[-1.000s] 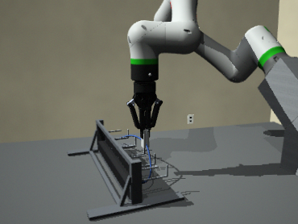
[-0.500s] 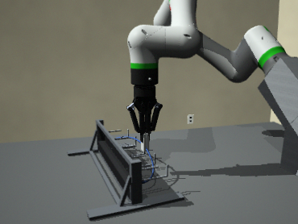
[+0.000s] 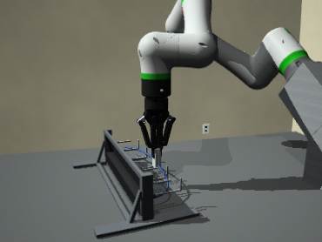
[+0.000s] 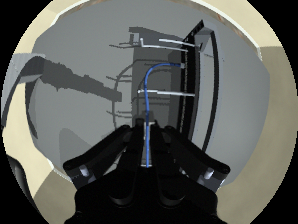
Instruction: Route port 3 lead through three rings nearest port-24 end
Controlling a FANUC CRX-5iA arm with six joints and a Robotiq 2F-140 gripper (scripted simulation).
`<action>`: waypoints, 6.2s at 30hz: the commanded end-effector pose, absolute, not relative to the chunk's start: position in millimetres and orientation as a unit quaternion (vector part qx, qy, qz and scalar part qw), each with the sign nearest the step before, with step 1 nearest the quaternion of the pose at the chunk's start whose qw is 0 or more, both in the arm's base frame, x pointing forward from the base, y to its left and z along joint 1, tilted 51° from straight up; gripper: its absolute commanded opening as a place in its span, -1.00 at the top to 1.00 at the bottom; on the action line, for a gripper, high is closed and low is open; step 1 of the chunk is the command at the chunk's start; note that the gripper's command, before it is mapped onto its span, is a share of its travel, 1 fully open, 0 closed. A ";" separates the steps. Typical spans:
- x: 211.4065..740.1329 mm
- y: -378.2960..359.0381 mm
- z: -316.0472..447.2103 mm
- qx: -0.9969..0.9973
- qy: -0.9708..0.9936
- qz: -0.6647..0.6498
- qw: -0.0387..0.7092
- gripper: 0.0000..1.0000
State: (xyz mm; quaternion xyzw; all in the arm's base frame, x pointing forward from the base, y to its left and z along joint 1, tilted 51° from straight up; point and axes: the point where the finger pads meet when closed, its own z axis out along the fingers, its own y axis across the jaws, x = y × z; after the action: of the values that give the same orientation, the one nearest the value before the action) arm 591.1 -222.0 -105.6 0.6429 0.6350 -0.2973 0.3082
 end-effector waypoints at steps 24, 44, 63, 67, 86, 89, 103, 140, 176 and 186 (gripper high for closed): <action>591.9 -235.2 -117.0 0.643 0.635 -0.297 0.308 1.00; 592.1 -236.8 -118.2 0.643 0.635 -0.297 0.308 1.00; 608.1 -236.8 -117.9 0.643 0.635 -0.297 0.308 1.00; 614.8 -236.8 -117.8 0.643 0.635 -0.297 0.308 1.00; 631.7 -236.8 -117.5 0.643 0.635 -0.297 0.308 1.00; 631.8 -236.8 -117.5 0.643 0.635 -0.297 0.308 1.00; 631.9 -236.8 -117.5 0.643 0.635 -0.297 0.308 1.00; 631.9 -236.8 -117.5 0.643 0.635 -0.297 0.308 0.60; 631.2 -184.8 -74.8 0.643 0.635 -0.297 0.308 0.60; 631.0 -168.6 -61.6 0.643 0.635 -0.297 0.308 0.60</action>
State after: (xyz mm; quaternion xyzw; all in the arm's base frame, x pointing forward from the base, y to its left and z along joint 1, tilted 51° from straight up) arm 630.9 -171.9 -63.8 0.6429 0.6352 -0.2968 0.3083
